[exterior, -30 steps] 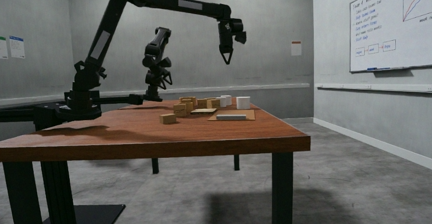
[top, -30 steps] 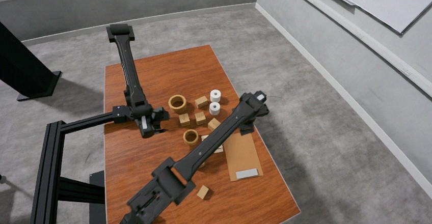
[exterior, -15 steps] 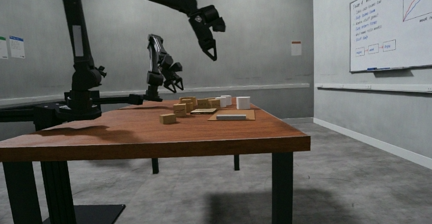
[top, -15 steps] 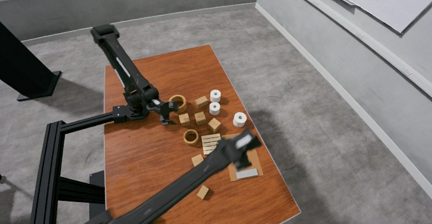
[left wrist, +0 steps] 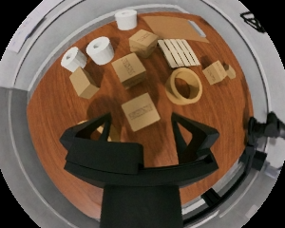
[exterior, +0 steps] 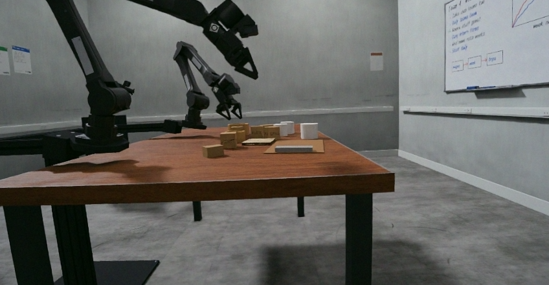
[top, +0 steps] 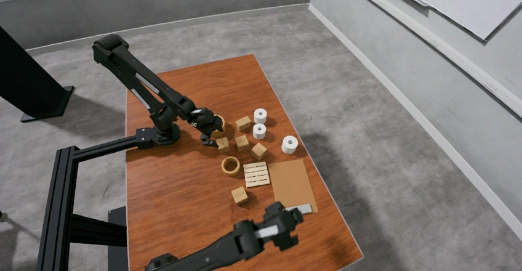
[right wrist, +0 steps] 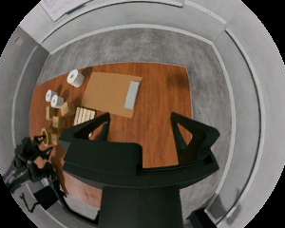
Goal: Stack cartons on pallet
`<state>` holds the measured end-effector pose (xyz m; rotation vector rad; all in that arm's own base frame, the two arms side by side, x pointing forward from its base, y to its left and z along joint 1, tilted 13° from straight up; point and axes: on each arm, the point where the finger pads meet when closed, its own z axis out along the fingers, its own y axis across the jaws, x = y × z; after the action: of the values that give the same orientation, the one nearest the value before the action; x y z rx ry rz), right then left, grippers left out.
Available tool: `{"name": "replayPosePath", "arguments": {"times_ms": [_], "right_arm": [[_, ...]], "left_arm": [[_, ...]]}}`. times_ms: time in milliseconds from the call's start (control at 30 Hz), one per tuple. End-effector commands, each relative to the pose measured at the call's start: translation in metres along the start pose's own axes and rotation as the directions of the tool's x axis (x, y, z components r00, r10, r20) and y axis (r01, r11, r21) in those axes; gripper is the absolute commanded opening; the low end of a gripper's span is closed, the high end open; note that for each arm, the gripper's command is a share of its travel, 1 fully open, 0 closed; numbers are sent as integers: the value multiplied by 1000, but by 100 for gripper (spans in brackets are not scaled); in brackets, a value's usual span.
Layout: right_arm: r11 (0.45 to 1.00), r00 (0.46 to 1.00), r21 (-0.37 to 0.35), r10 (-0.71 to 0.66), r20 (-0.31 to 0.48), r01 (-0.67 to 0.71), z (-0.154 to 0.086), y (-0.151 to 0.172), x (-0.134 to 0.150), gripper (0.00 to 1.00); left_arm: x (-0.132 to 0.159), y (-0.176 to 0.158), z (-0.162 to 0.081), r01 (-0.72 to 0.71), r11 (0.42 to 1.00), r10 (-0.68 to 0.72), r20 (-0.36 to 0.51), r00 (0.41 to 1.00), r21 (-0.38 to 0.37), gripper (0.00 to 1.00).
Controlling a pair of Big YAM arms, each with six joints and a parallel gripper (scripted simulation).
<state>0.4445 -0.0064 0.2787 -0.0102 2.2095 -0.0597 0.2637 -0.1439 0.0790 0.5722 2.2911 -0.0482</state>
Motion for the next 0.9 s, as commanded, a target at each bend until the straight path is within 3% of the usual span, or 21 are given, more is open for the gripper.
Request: {"name": "replayPosePath", "arguments": {"times_ms": [0,33,67,433,467,500,633,800,867], "right_arm": [[999,997,15,-31,67,30,-10,-17,-4,100],[999,997,13,-31,66,30,-8,-18,-1,100],[999,995,15,-29,98,28,-14,-21,-16,100],[1000,996,2,-15,91,15,-9,-18,-11,100],[1000,996,2,-15,91,15,-9,-18,-11,100],[1000,996,2,-15,91,15,-9,-18,-11,100],[1000,996,2,-15,91,15,-9,-18,-11,100],[1000,996,2,-15,91,15,-9,-18,-11,100],[1000,996,2,-15,91,15,-9,-18,-11,100]], "left_arm": [[-11,3,0,-16,1000,16,33,999,3,100],[-12,1,0,-19,1000,18,38,999,7,100],[-13,-1,0,-23,1000,22,39,999,12,100],[-10,0,-1,-25,1000,25,28,999,9,100],[-21,-4,-3,-19,1000,18,42,999,19,89],[-19,-4,-2,10,1000,-11,25,1000,19,83],[-15,-6,1,147,989,-147,-40,988,0,83],[-9,-12,6,332,936,-348,-175,921,-113,83],[-8,-13,6,351,926,-372,-191,908,-136,83]]}}
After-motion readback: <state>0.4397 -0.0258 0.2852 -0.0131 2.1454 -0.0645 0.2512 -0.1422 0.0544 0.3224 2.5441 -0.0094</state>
